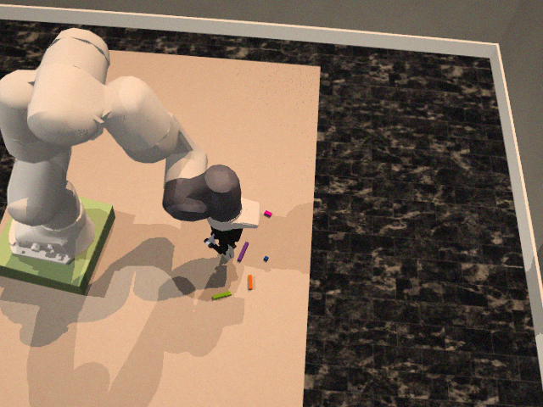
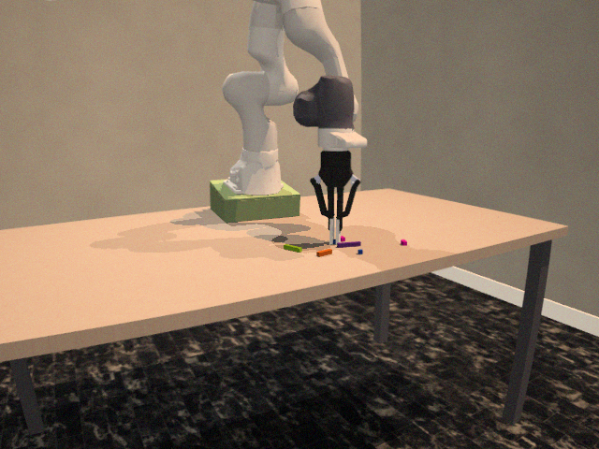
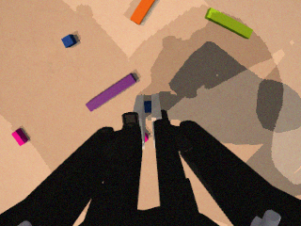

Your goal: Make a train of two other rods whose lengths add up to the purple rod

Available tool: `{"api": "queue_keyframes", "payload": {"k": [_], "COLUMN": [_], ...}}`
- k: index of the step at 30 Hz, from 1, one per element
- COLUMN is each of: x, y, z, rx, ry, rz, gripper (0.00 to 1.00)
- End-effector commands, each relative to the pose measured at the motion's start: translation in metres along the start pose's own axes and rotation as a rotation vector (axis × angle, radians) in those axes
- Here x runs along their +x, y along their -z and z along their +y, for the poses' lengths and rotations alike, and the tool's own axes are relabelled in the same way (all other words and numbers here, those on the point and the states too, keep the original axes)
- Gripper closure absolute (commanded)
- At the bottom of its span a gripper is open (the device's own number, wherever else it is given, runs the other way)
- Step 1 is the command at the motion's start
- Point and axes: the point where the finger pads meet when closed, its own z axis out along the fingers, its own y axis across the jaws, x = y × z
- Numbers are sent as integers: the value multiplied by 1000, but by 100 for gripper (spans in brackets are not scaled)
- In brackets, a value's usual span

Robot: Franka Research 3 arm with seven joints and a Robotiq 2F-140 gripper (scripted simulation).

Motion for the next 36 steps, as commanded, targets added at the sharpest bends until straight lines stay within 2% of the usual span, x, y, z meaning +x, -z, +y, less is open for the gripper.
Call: {"api": "queue_keyframes", "payload": {"k": [1,29,32,36], "x": [2,2,2,2], "y": [0,2,10,33], "z": [0,0,0,0], "rx": [2,2,2,2], "ry": [1,1,1,1], "rz": [2,2,2,2], "gripper": [97,97,97,97]}}
